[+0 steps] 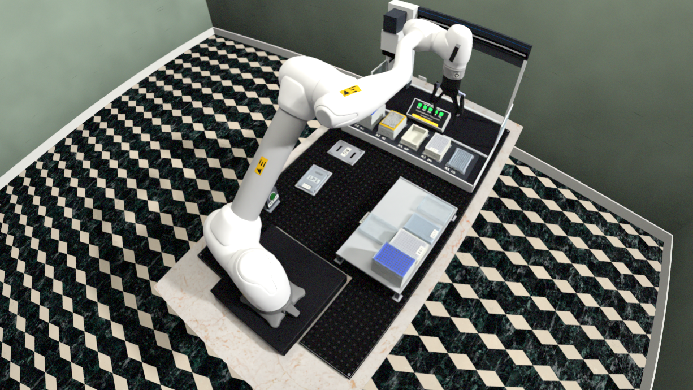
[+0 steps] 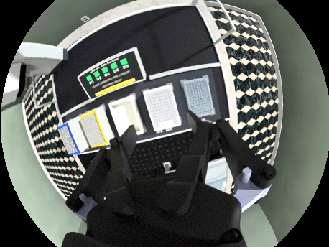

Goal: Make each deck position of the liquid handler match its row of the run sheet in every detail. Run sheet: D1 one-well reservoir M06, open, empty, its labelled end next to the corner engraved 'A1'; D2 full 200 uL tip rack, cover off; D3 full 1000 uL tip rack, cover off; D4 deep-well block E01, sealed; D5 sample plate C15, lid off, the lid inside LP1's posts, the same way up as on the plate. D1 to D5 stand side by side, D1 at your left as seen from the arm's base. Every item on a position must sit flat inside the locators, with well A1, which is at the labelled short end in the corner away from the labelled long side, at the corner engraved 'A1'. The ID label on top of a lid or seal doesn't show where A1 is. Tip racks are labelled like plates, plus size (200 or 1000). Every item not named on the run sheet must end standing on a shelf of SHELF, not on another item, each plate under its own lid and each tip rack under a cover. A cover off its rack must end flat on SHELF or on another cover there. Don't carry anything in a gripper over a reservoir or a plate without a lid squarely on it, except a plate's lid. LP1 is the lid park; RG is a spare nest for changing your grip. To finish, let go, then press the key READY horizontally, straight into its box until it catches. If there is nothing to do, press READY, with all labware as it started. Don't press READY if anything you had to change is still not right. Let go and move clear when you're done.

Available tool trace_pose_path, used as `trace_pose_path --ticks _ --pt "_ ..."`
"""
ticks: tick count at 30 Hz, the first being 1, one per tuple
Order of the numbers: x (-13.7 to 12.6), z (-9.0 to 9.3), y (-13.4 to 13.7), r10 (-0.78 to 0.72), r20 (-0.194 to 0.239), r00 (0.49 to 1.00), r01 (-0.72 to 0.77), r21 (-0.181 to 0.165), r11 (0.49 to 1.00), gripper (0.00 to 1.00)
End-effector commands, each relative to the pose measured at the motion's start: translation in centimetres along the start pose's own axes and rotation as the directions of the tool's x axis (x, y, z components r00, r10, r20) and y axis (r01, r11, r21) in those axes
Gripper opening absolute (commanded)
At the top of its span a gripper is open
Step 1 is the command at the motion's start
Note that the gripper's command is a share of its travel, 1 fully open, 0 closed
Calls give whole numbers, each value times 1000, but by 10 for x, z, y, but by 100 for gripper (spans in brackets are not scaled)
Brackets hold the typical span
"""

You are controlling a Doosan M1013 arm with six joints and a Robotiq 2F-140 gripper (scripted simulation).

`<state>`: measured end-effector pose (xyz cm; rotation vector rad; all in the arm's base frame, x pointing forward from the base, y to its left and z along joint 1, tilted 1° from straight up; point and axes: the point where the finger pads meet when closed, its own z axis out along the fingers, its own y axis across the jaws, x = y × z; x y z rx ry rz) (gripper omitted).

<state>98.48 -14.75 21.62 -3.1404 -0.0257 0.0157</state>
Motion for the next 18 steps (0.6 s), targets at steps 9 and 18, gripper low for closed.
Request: trace_pose_path --ticks 9,18 --pt "0 -17 0 0 -2 1000 0 0 1000 66" --pt "0 -32 0 0 -2 1000 0 0 1000 66"
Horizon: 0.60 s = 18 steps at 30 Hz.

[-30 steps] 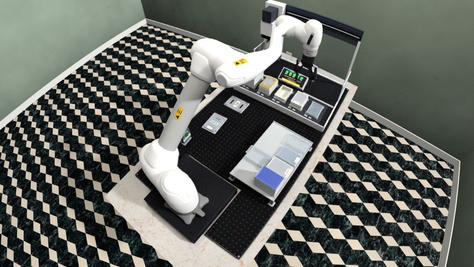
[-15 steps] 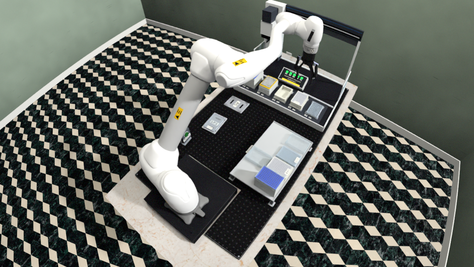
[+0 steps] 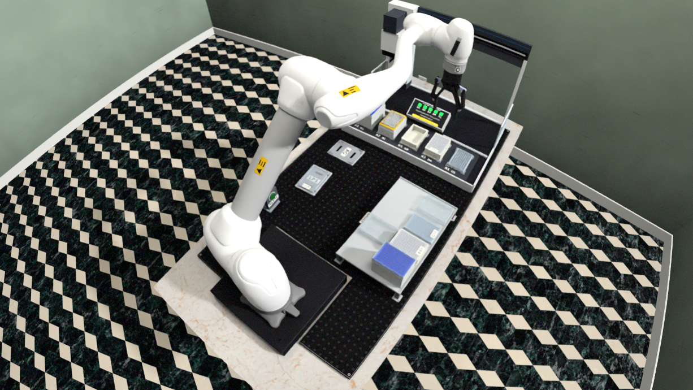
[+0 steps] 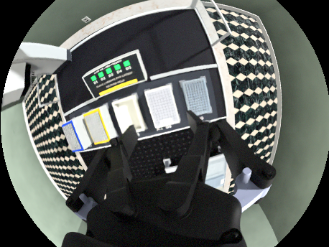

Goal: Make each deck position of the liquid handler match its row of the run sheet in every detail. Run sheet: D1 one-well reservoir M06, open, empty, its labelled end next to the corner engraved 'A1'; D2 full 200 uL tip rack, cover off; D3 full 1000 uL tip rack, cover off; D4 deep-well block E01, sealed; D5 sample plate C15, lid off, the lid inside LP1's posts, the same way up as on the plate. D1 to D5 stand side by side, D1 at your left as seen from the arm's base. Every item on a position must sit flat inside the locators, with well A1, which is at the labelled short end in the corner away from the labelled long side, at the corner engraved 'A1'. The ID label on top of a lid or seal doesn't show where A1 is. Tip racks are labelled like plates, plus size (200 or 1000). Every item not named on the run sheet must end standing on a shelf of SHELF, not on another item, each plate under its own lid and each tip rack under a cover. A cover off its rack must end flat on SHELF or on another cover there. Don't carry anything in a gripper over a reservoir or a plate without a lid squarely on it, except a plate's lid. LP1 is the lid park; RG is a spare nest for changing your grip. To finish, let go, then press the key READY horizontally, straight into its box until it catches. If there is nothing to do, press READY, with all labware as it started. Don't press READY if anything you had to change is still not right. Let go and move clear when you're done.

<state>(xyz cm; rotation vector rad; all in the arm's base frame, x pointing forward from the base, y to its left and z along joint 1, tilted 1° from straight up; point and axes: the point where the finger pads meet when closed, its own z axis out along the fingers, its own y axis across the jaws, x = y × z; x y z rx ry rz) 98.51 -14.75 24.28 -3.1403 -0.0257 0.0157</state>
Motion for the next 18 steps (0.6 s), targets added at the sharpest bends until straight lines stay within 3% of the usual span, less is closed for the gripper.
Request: trace_pose_path --ticks 1,12,18 --pt "0 -7 0 0 -2 1000 0 0 1000 66" --pt "0 -20 0 0 -2 1000 0 0 1000 66" --pt "-29 -27 -1 120 -2 993 -120 0 993 66"
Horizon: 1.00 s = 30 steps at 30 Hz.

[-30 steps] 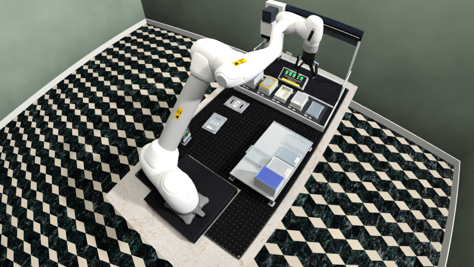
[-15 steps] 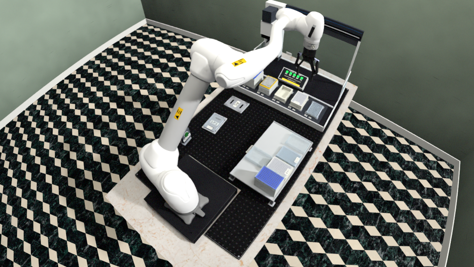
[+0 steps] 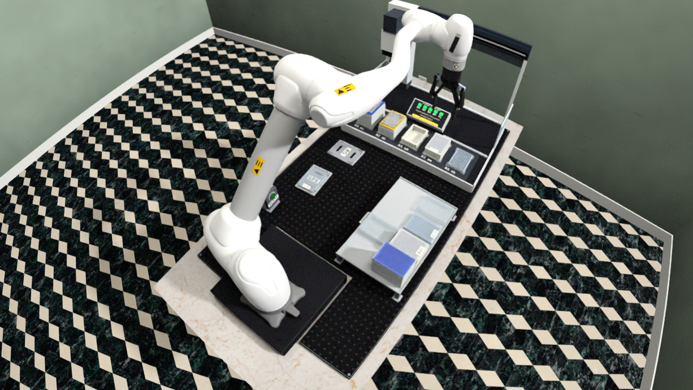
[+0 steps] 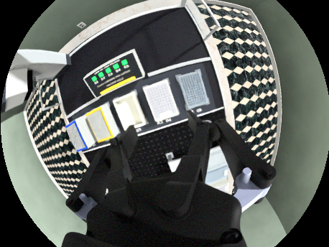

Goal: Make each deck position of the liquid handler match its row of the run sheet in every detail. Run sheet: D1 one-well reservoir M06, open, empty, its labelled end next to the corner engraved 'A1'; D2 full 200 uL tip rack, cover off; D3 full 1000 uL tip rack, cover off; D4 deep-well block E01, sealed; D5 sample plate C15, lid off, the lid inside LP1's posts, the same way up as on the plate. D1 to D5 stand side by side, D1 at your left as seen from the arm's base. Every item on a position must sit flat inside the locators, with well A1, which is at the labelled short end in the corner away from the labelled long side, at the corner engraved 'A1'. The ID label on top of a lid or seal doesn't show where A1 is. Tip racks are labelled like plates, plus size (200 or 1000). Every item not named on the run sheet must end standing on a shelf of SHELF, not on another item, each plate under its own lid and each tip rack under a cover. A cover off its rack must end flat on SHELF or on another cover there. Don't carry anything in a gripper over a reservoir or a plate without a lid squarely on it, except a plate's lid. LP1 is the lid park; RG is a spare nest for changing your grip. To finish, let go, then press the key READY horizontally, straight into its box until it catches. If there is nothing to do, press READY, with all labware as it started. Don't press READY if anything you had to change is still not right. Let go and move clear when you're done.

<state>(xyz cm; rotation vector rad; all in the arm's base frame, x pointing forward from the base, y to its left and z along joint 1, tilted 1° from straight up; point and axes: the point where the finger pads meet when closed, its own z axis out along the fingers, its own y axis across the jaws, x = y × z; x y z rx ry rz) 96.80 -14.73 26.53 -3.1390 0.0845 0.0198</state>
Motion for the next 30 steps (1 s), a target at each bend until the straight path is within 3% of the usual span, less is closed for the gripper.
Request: trace_pose_path --ticks 1,21,30 --pt "-17 -5 1 70 -4 998 -70 0 998 66" --pt "-25 -7 1 380 -4 925 -380 1 925 66" --pt "-25 -7 1 539 -4 842 -539 2 842 66"
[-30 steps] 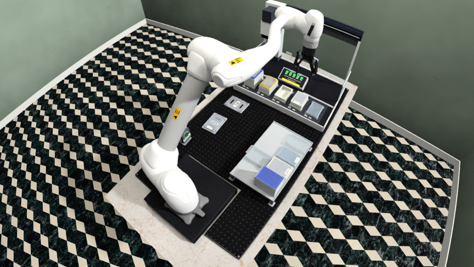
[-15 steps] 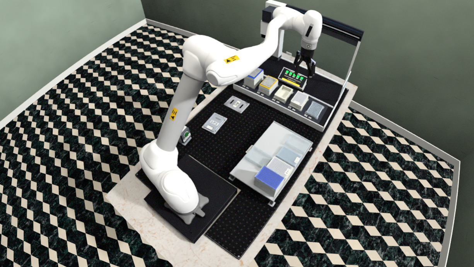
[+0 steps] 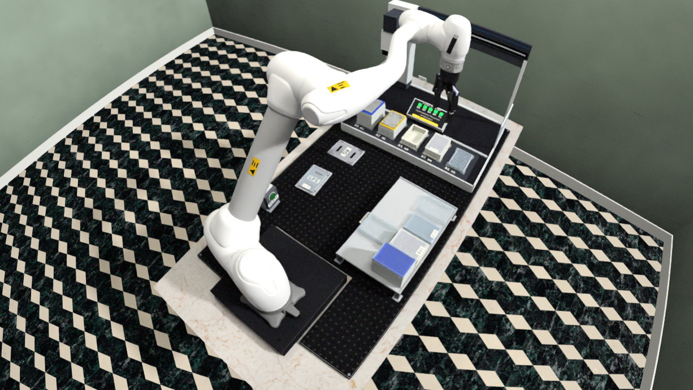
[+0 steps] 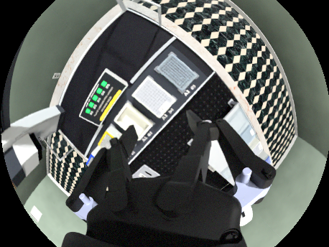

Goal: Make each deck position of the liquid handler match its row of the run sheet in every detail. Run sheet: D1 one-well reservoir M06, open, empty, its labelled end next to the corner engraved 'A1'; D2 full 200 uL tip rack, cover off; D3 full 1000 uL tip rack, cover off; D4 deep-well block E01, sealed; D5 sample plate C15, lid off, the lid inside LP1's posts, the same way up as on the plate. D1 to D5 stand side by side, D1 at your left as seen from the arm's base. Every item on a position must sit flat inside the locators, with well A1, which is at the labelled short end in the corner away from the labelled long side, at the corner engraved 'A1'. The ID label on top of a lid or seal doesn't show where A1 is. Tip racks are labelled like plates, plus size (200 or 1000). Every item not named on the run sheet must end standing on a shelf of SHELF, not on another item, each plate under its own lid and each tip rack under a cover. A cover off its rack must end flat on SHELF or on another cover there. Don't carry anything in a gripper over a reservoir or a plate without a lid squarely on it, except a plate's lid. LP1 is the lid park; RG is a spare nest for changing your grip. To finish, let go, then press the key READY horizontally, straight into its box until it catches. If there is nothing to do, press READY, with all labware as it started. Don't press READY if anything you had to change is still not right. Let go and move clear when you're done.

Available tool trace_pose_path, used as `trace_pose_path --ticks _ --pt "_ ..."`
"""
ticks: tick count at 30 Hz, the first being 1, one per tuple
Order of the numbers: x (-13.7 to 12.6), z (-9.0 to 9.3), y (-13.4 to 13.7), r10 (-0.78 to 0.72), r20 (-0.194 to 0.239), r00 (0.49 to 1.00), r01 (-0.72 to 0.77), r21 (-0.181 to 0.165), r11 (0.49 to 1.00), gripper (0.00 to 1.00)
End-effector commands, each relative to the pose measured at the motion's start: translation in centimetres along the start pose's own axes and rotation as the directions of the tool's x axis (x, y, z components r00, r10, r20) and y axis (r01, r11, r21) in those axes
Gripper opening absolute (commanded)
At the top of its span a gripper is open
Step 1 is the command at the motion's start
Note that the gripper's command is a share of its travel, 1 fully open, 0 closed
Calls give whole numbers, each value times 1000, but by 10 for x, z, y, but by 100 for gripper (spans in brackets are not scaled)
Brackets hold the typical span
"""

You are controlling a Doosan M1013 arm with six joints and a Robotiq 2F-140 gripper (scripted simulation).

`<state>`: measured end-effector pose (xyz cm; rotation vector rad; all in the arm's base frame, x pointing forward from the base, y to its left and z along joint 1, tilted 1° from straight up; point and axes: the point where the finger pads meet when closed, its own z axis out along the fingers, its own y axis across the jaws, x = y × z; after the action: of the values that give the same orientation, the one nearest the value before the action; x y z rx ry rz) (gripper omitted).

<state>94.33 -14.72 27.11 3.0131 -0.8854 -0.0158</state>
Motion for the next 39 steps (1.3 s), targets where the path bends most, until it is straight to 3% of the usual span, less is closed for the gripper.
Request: trace_pose_path --ticks 1,13,25,39 --pt "0 -2 0 71 -2 997 -71 1 997 66" --pt "-36 -11 22 249 -2 969 -249 1 969 66" --pt "-36 -11 22 436 -1 900 -436 1 900 66" --pt "-36 -11 22 667 -1 745 -667 2 745 66"
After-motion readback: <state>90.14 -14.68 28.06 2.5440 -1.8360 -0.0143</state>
